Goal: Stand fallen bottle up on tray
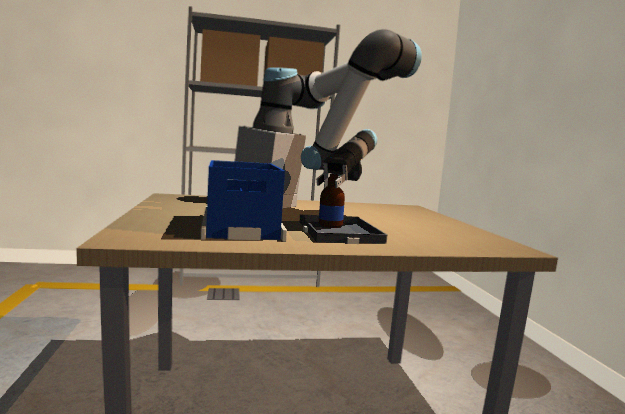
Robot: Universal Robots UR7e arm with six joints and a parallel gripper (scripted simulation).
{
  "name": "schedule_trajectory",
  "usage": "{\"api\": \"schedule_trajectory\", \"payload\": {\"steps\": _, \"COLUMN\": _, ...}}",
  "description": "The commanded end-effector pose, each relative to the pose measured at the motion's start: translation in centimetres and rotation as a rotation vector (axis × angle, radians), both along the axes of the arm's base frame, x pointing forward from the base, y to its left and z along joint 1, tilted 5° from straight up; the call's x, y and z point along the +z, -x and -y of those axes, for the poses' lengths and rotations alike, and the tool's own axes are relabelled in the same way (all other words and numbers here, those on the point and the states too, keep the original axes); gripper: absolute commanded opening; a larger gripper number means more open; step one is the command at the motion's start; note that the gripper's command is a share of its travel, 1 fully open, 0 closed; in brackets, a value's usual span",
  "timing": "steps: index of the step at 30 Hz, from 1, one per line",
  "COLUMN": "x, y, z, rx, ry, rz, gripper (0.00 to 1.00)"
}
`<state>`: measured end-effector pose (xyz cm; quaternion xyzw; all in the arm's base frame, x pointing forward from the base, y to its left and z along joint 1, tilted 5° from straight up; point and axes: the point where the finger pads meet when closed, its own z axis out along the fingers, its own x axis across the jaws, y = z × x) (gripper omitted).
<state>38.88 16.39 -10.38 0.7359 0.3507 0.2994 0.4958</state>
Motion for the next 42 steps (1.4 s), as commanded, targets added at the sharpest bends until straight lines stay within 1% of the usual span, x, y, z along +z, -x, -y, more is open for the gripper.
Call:
{"api": "schedule_trajectory", "payload": {"steps": 1, "x": 0.2, "y": 0.0, "z": 0.0, "rx": 0.000, "ry": -0.001, "rz": 0.001, "gripper": 1.00}}
{"api": "schedule_trajectory", "payload": {"steps": 8, "x": 1.1, "y": 0.1, "z": 0.1, "rx": 0.000, "ry": -0.001, "rz": 0.001, "gripper": 1.00}}
{"api": "schedule_trajectory", "payload": {"steps": 16, "x": 2.7, "y": 0.2, "z": 0.2, "rx": 0.000, "ry": -0.001, "rz": 0.001, "gripper": 1.00}}
{"api": "schedule_trajectory", "payload": {"steps": 18, "x": 2.7, "y": 0.2, "z": 0.2, "rx": 0.000, "ry": -0.001, "rz": 0.001, "gripper": 1.00}}
{"api": "schedule_trajectory", "payload": {"steps": 33, "x": 6.4, "y": 0.4, "z": 0.4, "rx": 0.000, "ry": -0.001, "rz": 0.001, "gripper": 1.00}}
{"api": "schedule_trajectory", "payload": {"steps": 35, "x": 6.4, "y": 0.4, "z": 0.4, "rx": 0.000, "ry": -0.001, "rz": 0.001, "gripper": 1.00}}
{"api": "schedule_trajectory", "payload": {"steps": 42, "x": 7.8, "y": 0.5, "z": 0.5, "rx": 0.000, "ry": -0.001, "rz": 0.001, "gripper": 1.00}}
